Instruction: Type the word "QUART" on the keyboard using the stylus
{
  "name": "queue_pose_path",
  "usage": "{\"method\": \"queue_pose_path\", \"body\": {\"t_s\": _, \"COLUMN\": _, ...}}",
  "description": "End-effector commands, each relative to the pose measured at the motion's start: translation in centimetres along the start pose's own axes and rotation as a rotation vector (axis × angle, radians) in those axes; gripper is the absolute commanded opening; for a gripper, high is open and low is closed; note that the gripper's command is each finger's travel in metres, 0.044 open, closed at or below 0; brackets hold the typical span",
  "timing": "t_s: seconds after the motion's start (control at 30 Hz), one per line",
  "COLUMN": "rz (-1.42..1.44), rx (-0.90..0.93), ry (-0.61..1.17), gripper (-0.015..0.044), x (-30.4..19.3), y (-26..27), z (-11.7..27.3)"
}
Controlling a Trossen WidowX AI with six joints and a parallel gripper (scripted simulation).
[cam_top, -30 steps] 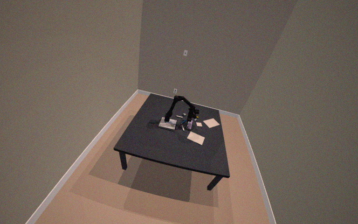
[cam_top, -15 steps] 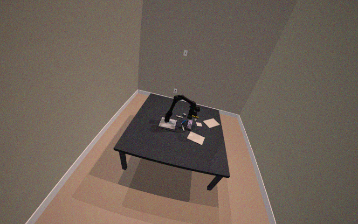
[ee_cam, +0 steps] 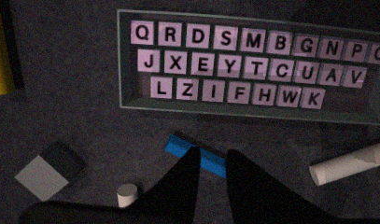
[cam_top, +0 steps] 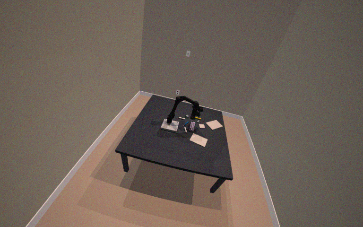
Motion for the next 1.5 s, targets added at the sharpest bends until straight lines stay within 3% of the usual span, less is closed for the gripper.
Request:
{"method": "queue_pose_path", "body": {"t_s": 0.0, "rz": 0.000, "rx": 0.000, "ry": 0.000, "gripper": 0.0026, "x": 0.0, "y": 0.0, "z": 0.0}}
{"method": "queue_pose_path", "body": {"t_s": 0.03, "rz": 0.000, "rx": 0.000, "ry": 0.000, "gripper": 0.0000, "x": 0.0, "y": 0.0, "z": 0.0}}
{"method": "queue_pose_path", "body": {"t_s": 0.37, "rz": 0.000, "rx": 0.000, "ry": 0.000, "gripper": 0.0000, "x": 0.0, "y": 0.0, "z": 0.0}}
{"method": "queue_pose_path", "body": {"t_s": 0.5, "rz": -0.058, "rx": -0.012, "ry": 0.009, "gripper": 0.0105, "x": -0.1, "y": 0.1, "z": -0.2}}
{"method": "queue_pose_path", "body": {"t_s": 0.57, "rz": -0.220, "rx": -0.049, "ry": 0.029, "gripper": 0.0150, "x": -0.5, "y": 0.3, "z": -0.6}}
{"method": "queue_pose_path", "body": {"t_s": 0.83, "rz": -0.918, "rx": -0.246, "ry": 0.026, "gripper": 0.0150, "x": -2.1, "y": 1.0, "z": -2.4}}
{"method": "queue_pose_path", "body": {"t_s": 1.1, "rz": -1.584, "rx": -0.448, "ry": -0.144, "gripper": 0.0150, "x": -3.8, "y": 1.6, "z": -3.8}}
{"method": "queue_pose_path", "body": {"t_s": 1.33, "rz": -1.914, "rx": -0.528, "ry": -0.309, "gripper": 0.0150, "x": -4.5, "y": 1.8, "z": -4.4}}
{"method": "queue_pose_path", "body": {"t_s": 1.47, "rz": -1.933, "rx": -0.530, "ry": -0.319, "gripper": 0.0150, "x": -4.5, "y": 1.8, "z": -4.4}}
Point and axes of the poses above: the point midway between the two fingers, 35 mm back from their tips, its own z axis back along the fingers, its own y axis across the jaws, x = y × z, the point moved 7 cm from there along z, back along the fingers, and after that the axes turned 1 degree about z, right-handed, at the moved point
